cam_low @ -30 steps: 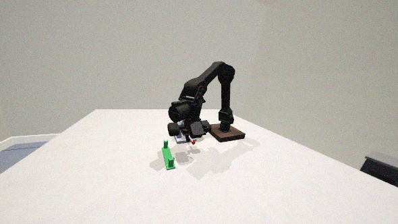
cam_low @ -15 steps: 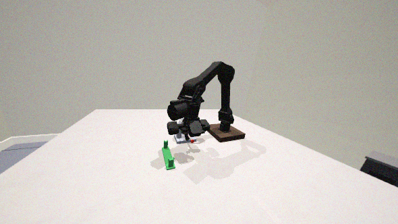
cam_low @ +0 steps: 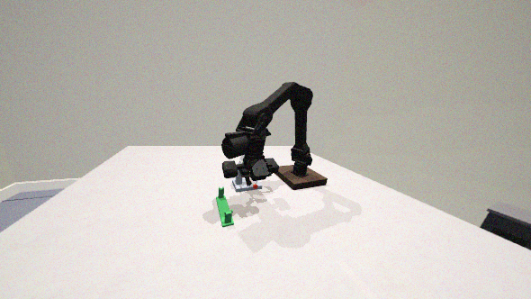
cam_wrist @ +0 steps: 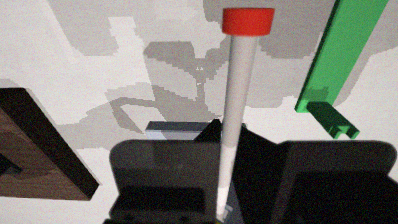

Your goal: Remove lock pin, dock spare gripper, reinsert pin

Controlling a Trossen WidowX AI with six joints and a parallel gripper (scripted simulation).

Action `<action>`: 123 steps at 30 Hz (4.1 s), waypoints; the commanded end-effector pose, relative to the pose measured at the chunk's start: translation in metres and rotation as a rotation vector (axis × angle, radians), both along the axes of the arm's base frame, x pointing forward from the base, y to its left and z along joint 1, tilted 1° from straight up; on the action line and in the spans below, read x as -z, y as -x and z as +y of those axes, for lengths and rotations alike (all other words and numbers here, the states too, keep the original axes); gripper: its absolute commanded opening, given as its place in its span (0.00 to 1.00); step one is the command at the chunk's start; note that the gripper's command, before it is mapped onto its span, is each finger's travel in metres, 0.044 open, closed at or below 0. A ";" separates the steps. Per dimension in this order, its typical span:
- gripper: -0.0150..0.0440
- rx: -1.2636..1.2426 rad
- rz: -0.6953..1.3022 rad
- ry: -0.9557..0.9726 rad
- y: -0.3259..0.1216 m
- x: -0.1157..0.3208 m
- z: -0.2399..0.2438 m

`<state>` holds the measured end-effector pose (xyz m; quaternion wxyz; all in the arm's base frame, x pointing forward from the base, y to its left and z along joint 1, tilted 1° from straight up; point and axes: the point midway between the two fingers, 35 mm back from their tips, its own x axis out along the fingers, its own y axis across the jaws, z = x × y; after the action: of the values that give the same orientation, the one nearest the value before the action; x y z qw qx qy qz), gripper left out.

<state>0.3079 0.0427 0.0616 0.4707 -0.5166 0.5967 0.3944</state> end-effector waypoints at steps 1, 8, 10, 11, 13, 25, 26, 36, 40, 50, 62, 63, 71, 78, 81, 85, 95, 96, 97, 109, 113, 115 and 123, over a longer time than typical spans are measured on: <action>0.25 -0.003 -0.002 -0.003 0.000 -0.001 -0.003; 0.25 -0.004 0.001 -0.003 0.000 -0.001 -0.008; 0.25 -0.004 0.001 -0.003 0.000 -0.001 -0.009; 0.25 -0.004 0.001 -0.003 0.000 -0.001 -0.010; 0.25 -0.004 0.002 -0.003 0.001 0.000 -0.012; 0.25 -0.004 0.005 -0.004 0.002 -0.001 -0.020; 0.25 -0.004 0.005 -0.004 0.002 -0.001 -0.021; 0.25 -0.004 0.008 -0.004 0.003 -0.001 -0.028; 0.25 -0.004 0.009 -0.005 0.004 -0.001 -0.031; 0.59 0.001 0.011 -0.005 0.004 0.000 -0.030; 0.59 -0.002 0.019 -0.005 0.005 -0.013 -0.020; 0.59 -0.003 0.021 -0.004 0.005 -0.015 -0.018; 0.59 -0.010 0.029 0.000 0.006 -0.030 -0.006; 0.59 -0.017 0.036 0.005 0.006 -0.043 0.005; 0.59 -0.019 0.039 0.007 0.006 -0.048 0.010; 0.59 -0.023 0.043 0.011 0.006 -0.056 0.016; 0.59 -0.032 0.052 0.019 0.006 -0.074 0.030; 0.59 -0.033 0.052 0.020 0.006 -0.075 0.031; 0.59 -0.034 0.053 0.020 0.006 -0.077 0.033; 1.00 -0.037 0.055 0.023 0.006 -0.072 0.028; 1.00 -0.037 0.055 0.023 0.006 -0.072 0.028; 1.00 -0.037 0.055 0.023 0.006 -0.072 0.028; 1.00 -0.037 0.055 0.023 0.006 -0.072 0.028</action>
<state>0.3013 0.0709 0.1332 0.4410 -0.5210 0.6056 0.4090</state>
